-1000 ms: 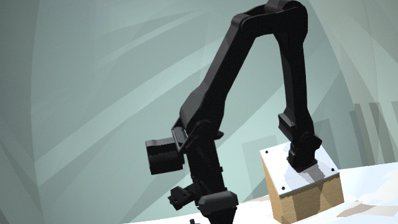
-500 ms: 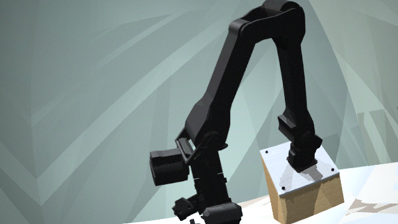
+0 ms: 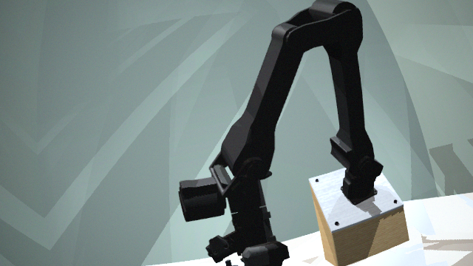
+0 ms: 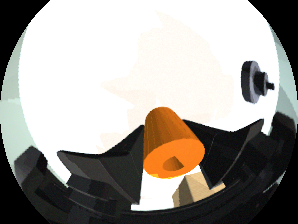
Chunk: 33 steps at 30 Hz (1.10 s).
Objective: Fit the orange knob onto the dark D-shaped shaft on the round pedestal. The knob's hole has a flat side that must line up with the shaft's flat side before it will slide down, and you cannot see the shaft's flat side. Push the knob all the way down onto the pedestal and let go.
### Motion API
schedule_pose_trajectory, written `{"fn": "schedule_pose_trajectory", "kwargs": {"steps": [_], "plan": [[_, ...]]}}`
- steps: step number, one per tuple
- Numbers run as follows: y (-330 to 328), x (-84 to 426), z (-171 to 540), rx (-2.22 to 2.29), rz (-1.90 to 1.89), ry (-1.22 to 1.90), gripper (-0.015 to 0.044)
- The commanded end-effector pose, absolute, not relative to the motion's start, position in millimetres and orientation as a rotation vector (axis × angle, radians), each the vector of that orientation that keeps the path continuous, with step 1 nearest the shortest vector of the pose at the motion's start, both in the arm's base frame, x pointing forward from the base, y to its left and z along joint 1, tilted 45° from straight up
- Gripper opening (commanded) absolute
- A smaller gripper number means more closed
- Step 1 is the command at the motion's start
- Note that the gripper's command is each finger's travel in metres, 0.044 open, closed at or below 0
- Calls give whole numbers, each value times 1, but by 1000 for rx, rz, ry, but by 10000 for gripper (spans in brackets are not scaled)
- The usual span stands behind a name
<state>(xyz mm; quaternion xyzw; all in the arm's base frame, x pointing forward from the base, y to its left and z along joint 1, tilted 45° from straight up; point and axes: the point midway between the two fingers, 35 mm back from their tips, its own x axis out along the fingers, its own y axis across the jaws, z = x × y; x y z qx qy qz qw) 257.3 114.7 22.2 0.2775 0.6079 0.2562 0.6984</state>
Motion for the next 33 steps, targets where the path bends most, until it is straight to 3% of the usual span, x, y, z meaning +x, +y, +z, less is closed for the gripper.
{"fn": "schedule_pose_trajectory", "kwargs": {"steps": [1,7,33], "plan": [[115,257,22,623,567,1357,150],[99,260,32,614,558,1359,0],[16,240,120,618,561,1361,0]]}}
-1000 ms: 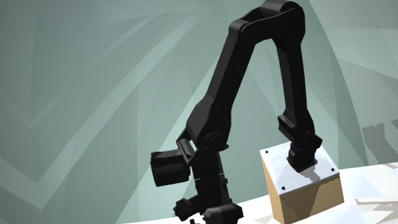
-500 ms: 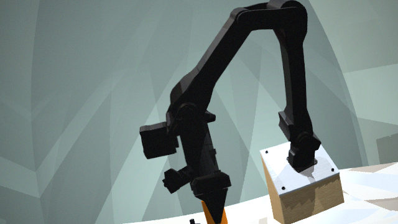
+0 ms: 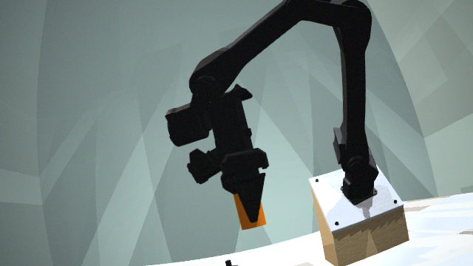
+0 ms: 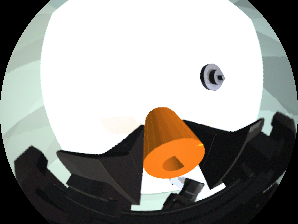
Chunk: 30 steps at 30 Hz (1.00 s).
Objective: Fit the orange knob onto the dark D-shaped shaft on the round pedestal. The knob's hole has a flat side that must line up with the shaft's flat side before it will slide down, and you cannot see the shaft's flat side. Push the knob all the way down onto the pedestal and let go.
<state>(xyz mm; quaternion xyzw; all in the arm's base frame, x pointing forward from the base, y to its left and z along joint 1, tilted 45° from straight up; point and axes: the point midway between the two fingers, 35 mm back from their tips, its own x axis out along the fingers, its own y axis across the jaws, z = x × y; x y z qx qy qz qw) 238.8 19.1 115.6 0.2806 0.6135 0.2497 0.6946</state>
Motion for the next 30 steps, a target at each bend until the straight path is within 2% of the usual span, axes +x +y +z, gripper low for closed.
{"fn": "schedule_pose_trajectory", "kwargs": {"steps": [1,30], "plan": [[16,240,120,618,561,1361,0],[-29,280,63,615,549,1362,0]]}}
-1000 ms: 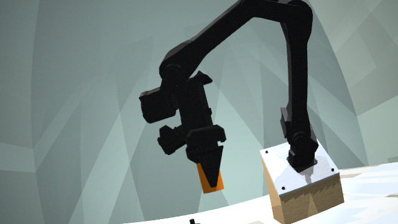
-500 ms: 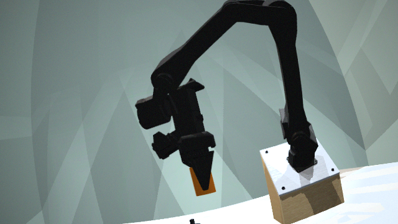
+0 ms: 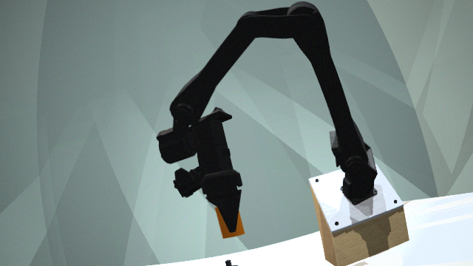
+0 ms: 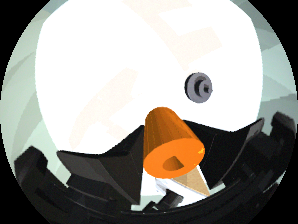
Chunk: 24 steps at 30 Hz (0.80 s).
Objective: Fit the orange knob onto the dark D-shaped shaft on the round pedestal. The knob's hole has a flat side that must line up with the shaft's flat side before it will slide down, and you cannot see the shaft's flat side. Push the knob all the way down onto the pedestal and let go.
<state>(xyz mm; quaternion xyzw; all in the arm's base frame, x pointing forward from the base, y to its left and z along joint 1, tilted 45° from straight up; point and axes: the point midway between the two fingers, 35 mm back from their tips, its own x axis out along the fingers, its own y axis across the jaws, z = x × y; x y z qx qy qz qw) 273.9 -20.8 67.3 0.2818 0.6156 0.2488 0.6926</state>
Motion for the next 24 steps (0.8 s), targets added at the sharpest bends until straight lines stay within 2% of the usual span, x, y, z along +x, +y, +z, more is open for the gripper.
{"fn": "schedule_pose_trajectory", "kwargs": {"steps": [1,24], "plan": [[-31,281,61,616,547,1364,0],[-69,299,0,619,541,1365,0]]}}
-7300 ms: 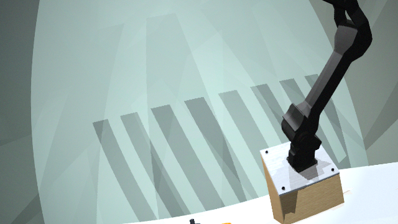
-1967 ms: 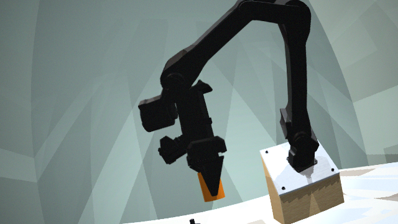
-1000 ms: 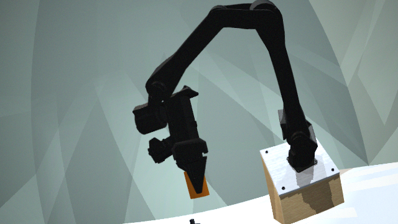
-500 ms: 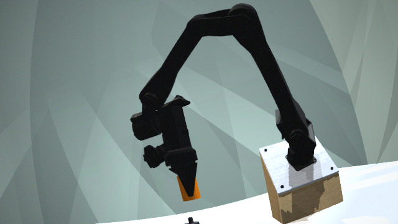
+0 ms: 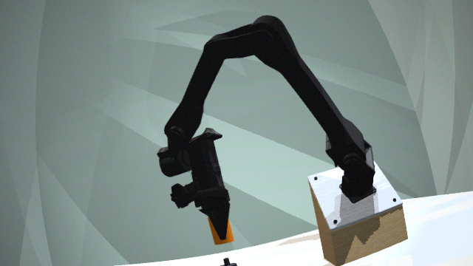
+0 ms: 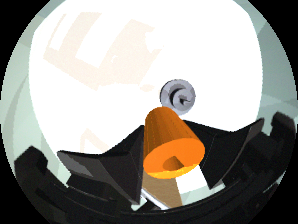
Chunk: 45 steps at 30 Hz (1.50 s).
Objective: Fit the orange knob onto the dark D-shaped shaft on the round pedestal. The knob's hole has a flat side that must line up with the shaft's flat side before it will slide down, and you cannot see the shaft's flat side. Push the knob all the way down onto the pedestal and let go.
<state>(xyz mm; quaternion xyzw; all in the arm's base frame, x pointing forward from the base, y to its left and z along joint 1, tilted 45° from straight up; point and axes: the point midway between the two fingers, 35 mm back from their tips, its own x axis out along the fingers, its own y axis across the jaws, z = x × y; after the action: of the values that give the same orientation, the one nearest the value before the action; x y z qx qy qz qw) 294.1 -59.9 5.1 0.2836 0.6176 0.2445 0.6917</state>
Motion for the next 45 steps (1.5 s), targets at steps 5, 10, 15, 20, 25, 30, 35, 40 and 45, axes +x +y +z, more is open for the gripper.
{"fn": "schedule_pose_trajectory", "kwargs": {"steps": [5,10,15,20,25,30,35,40,45], "plan": [[-76,301,-15,621,541,1363,0],[-82,302,-29,616,547,1360,0],[-88,303,-42,609,555,1357,0],[-87,304,-45,608,556,1356,0],[-77,306,-55,609,556,1356,0],[-70,307,-62,609,557,1356,0],[-74,307,-60,599,564,1352,0],[-71,307,-63,600,565,1352,0],[-71,307,-62,600,565,1352,0]]}}
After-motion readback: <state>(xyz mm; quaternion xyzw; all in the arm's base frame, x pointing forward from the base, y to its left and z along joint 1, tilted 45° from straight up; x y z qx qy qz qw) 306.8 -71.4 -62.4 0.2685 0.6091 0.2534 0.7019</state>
